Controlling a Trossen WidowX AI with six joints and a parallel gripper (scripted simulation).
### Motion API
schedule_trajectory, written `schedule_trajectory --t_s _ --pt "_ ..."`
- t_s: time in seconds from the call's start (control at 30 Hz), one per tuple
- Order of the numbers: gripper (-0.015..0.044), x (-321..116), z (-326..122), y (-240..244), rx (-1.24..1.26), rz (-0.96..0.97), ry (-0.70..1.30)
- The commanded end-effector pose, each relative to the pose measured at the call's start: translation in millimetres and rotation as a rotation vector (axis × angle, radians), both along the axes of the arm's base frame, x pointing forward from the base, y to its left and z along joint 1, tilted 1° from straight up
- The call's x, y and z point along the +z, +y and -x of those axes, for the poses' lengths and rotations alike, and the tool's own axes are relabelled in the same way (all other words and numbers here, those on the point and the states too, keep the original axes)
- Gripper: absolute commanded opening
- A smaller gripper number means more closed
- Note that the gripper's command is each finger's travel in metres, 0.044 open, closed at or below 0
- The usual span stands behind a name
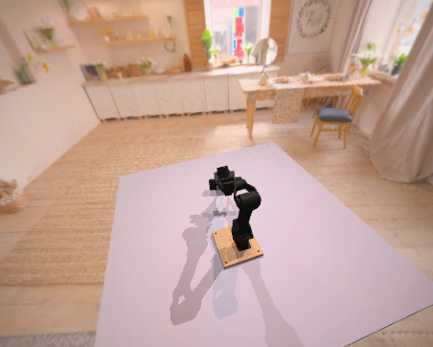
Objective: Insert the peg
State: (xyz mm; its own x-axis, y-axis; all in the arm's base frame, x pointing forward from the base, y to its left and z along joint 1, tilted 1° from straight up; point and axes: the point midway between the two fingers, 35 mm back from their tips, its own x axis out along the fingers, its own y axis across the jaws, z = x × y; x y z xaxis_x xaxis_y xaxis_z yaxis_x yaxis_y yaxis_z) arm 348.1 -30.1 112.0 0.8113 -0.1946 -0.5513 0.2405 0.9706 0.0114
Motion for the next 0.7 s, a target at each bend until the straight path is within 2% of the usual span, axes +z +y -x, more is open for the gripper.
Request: schedule_trajectory --t_s 0.0,0.67 --pt "0.0000 2.1 -3.1 -0.6 0.000 0.000 -0.008" --pt "0.0000 -3.5 -9.7 -2.0 0.000 0.000 -0.008"
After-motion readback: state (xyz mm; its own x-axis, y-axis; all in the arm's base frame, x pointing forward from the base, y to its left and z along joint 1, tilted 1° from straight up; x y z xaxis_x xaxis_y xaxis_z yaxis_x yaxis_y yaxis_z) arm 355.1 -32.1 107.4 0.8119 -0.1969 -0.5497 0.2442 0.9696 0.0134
